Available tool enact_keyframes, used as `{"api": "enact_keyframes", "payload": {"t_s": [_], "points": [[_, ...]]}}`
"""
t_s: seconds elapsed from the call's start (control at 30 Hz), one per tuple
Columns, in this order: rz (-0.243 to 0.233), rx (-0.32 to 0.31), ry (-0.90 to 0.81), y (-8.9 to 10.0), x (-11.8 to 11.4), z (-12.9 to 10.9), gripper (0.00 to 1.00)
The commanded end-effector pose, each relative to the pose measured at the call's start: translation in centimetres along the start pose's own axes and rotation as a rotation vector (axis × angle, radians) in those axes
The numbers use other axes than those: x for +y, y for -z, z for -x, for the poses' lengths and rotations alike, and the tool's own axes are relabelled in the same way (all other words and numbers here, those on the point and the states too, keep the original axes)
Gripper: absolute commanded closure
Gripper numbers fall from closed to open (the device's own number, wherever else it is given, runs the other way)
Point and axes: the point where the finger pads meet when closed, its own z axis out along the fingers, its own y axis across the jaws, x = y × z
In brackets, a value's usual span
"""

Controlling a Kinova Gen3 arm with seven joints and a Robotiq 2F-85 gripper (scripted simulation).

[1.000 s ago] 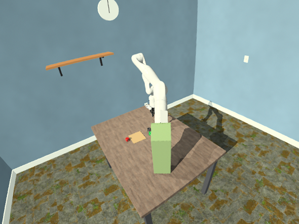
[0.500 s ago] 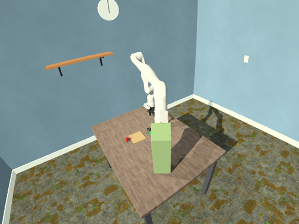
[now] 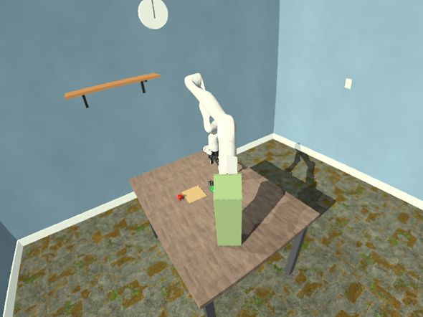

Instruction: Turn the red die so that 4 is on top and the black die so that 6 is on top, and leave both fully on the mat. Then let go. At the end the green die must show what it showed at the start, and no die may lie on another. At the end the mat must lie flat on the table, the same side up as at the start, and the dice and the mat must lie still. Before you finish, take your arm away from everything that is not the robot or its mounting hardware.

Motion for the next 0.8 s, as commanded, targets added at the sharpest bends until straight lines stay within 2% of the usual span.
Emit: {"api": "enact_keyframes", "payload": {"t_s": [0.0, 0.33, 0.77], "points": [[0.000, 0.000, 0.000, 0.0, 0.0, 0.0, 0.00], [0.000, 0.000, 0.000, -1.6, 0.0, 0.0, 0.00], [0.000, 0.000, 0.000, -8.8, 0.1, -0.1, 0.00]]}}
